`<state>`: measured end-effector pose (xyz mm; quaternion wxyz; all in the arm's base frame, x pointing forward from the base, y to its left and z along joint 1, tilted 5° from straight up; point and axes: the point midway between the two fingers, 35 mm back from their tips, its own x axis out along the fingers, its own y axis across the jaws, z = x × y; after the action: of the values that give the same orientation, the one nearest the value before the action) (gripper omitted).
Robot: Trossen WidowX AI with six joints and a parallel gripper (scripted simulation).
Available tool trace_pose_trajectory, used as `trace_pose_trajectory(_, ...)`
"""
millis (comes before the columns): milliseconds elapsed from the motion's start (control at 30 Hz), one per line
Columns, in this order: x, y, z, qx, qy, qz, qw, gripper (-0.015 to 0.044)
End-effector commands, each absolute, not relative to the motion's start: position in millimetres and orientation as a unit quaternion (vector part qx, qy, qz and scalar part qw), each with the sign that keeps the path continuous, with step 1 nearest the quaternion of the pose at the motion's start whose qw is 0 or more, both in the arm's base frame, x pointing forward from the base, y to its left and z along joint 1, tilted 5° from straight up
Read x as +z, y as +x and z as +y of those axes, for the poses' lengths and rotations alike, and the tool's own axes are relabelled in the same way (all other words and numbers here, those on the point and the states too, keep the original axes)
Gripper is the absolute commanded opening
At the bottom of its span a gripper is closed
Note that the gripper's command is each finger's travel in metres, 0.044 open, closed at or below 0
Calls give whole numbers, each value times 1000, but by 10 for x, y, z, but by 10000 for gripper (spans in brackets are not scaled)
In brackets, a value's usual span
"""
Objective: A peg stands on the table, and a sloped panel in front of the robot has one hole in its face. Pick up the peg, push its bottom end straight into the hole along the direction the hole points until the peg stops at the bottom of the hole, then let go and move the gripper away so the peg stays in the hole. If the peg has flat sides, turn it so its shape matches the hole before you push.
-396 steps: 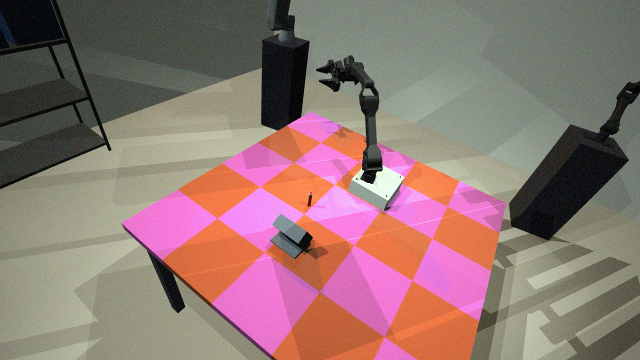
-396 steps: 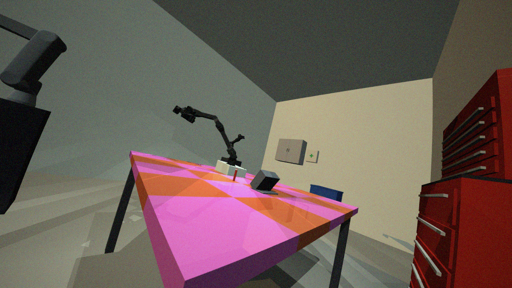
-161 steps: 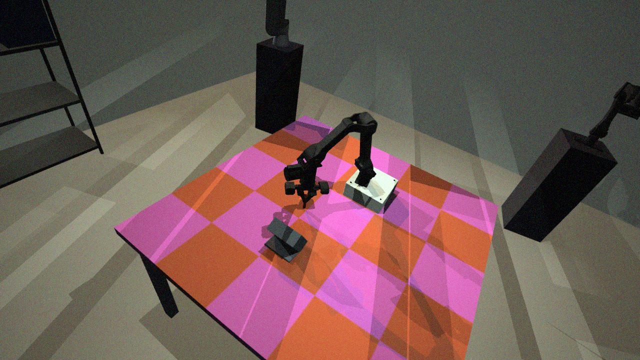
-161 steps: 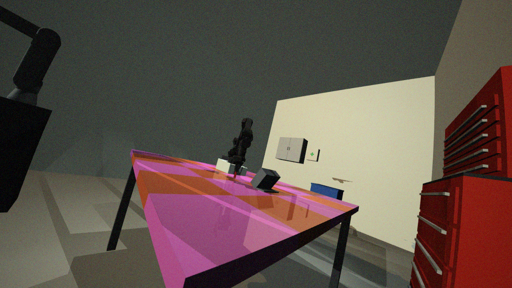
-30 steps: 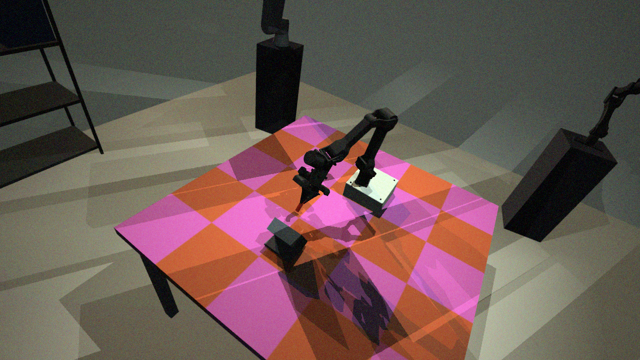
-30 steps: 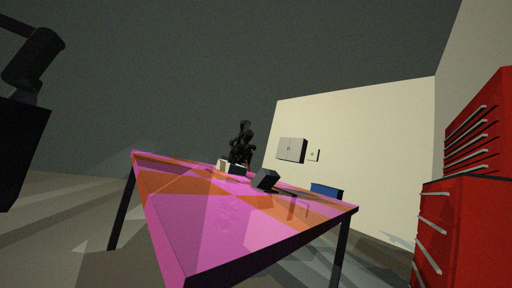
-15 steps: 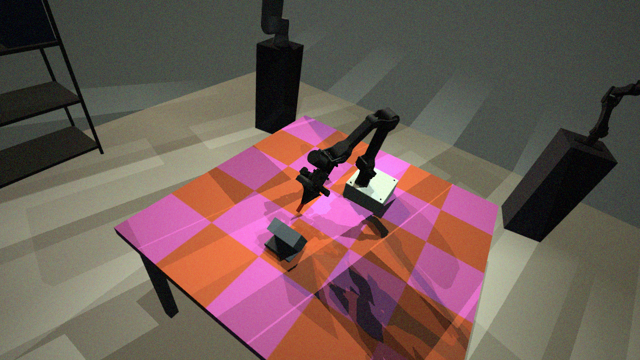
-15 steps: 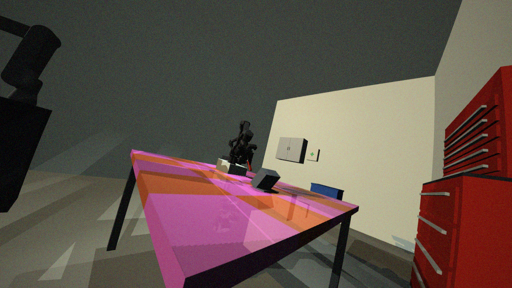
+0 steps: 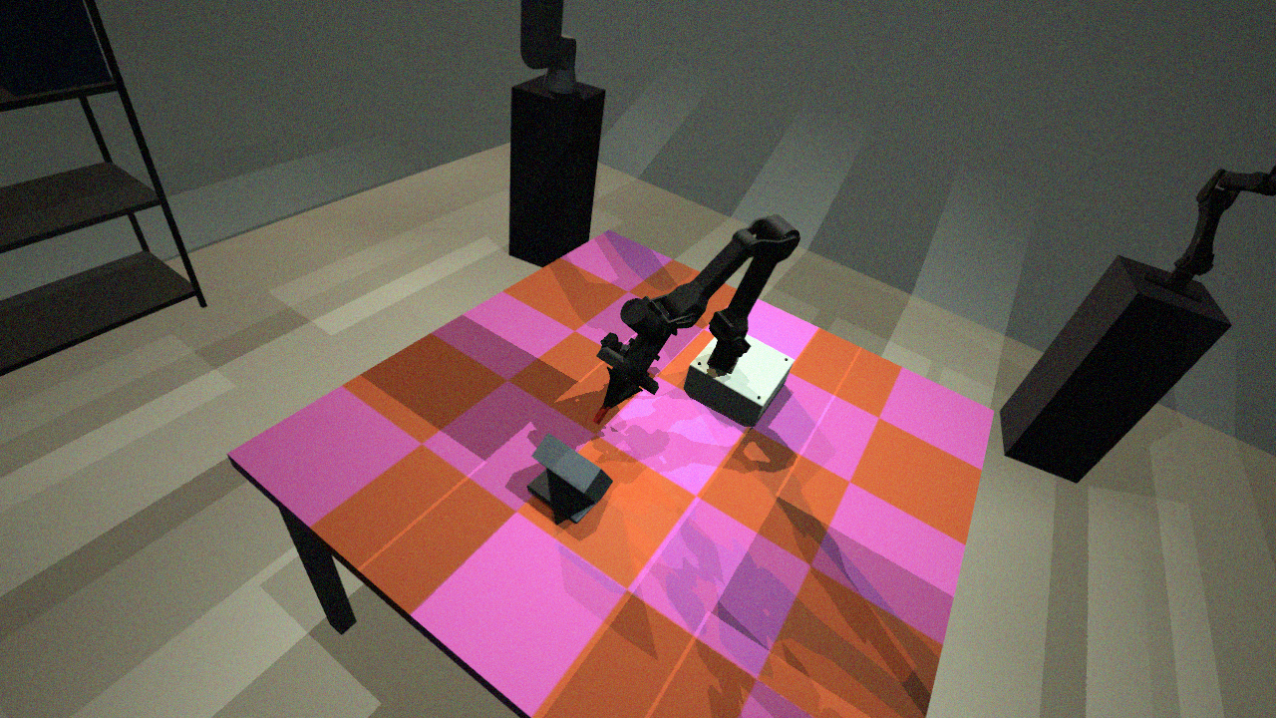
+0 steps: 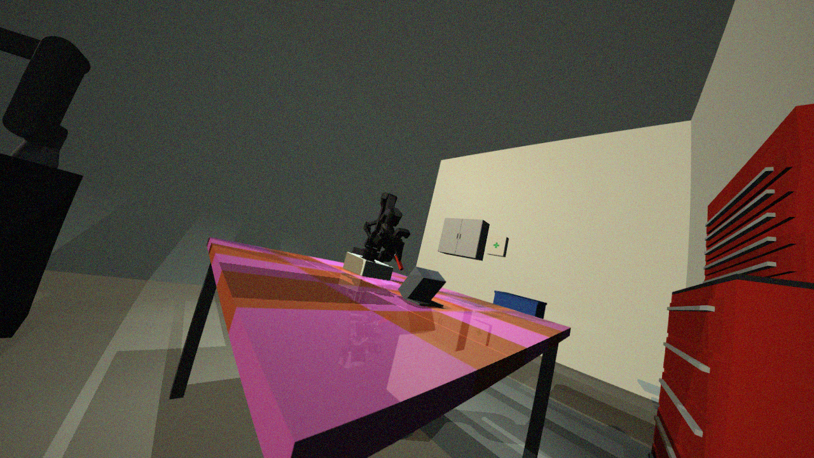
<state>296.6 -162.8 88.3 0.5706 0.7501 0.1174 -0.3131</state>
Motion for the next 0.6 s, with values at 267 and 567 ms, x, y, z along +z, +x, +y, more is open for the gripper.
trace_pose_trajectory(267,907,2950,-1549,-284,741,111,598,0)
trace_pose_trajectory(567,910,2981,-1532,-273,737,107,609,0)
